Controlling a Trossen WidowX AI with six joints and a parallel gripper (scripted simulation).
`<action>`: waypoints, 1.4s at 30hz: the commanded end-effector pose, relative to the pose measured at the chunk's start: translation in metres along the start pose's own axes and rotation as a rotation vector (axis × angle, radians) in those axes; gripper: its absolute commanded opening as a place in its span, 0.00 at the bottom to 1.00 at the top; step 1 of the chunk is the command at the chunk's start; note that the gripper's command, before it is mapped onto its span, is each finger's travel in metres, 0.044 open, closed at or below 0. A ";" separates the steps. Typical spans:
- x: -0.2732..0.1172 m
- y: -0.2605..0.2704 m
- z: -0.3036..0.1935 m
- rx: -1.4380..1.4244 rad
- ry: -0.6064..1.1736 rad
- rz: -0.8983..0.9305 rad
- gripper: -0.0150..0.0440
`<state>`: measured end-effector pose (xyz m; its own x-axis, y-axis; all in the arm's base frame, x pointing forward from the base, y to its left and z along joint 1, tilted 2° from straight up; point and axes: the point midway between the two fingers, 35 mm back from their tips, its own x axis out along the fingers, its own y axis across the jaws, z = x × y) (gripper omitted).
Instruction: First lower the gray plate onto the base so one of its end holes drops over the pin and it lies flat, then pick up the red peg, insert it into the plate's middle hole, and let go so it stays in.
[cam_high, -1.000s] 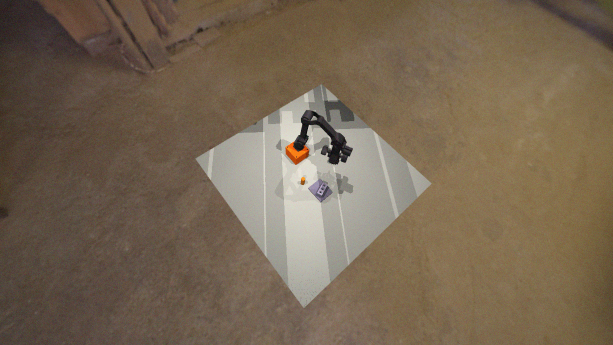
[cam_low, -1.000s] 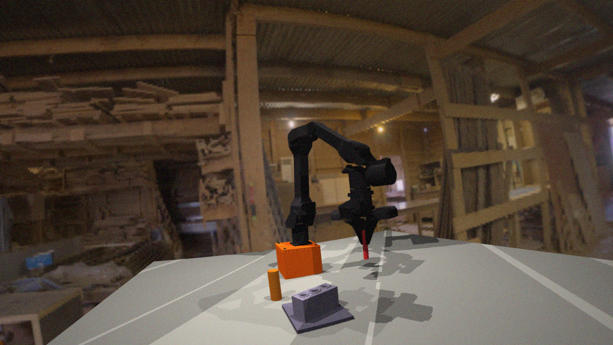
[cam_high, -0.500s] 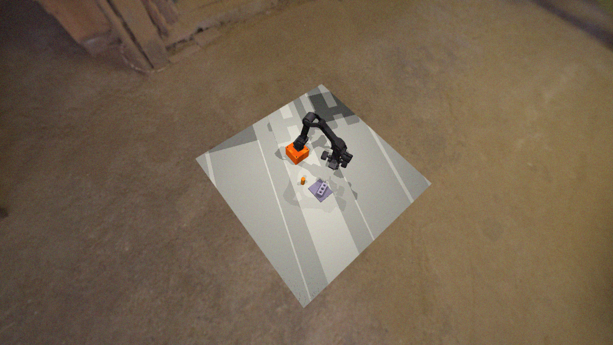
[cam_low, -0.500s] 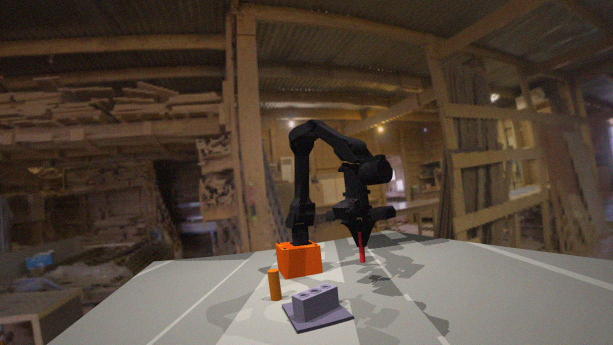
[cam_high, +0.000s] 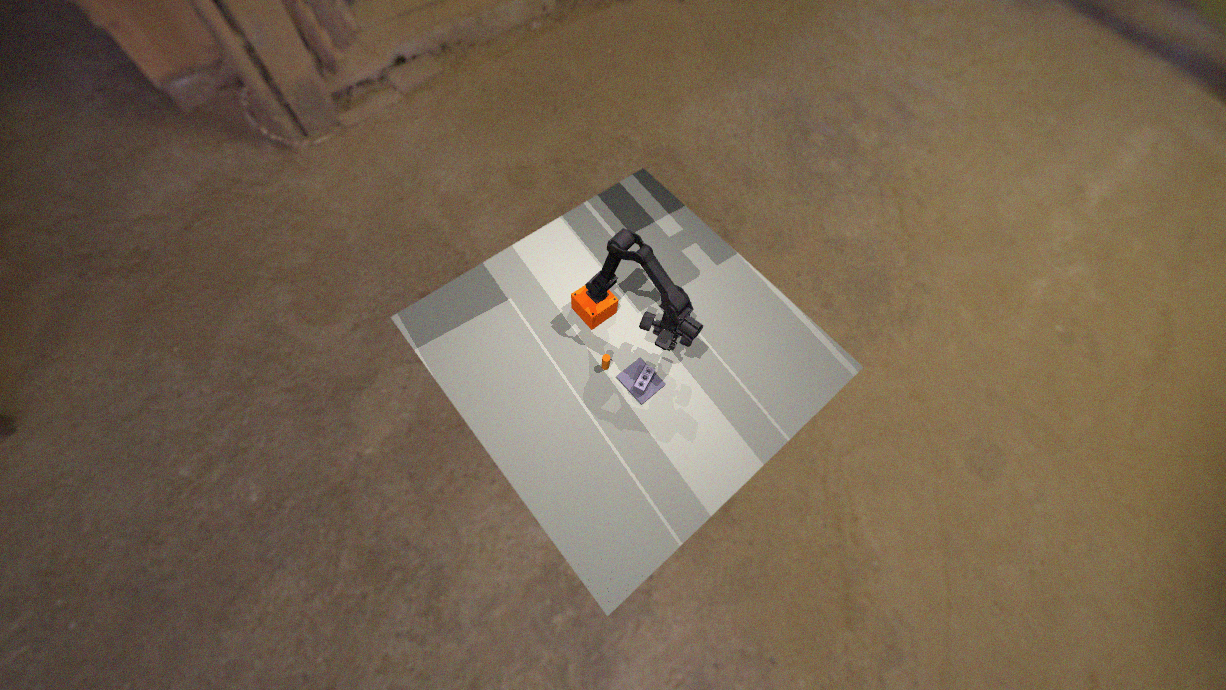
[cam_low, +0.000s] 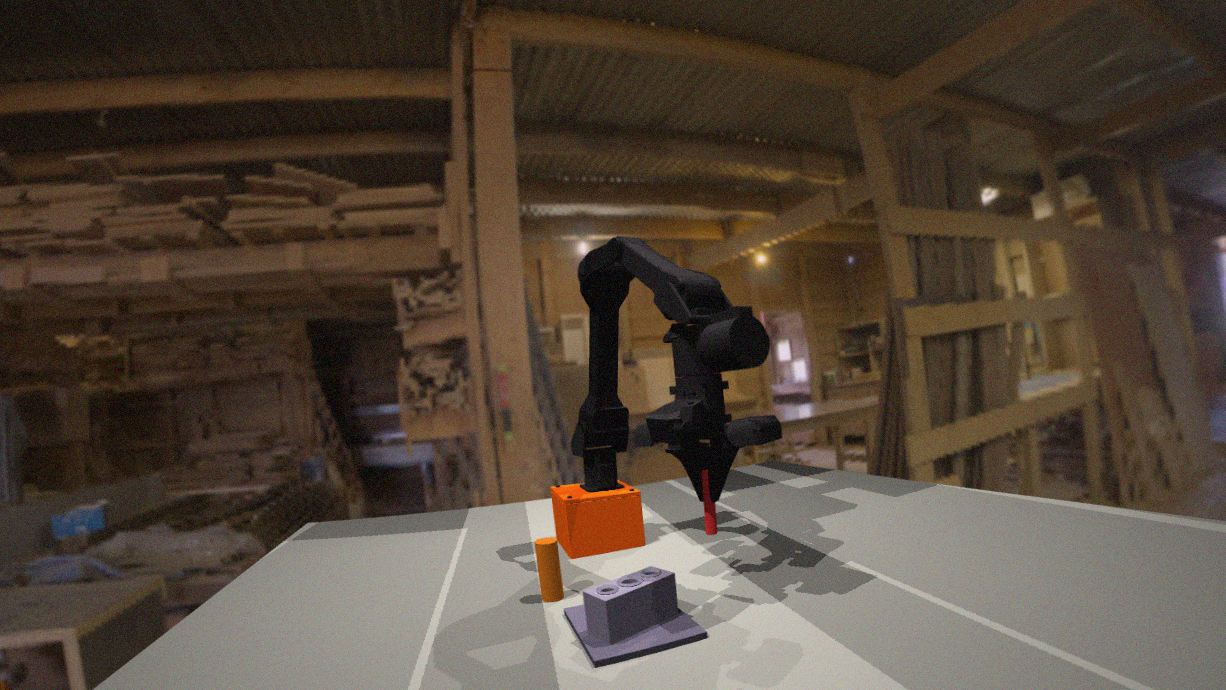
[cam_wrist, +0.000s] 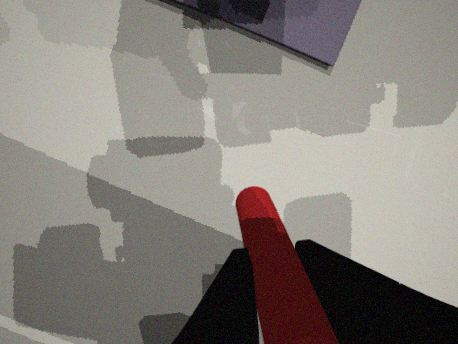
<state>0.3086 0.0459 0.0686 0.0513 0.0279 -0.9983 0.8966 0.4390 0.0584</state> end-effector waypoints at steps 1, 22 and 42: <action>0.001 0.001 0.009 -0.004 0.006 -0.004 0.25; 0.000 0.001 0.073 -0.014 0.002 -0.003 0.25; 0.001 -0.012 0.135 -0.024 -0.002 -0.002 0.25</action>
<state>0.3546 -0.0747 0.0683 0.0533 0.0202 -0.9984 0.8885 0.4553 0.0566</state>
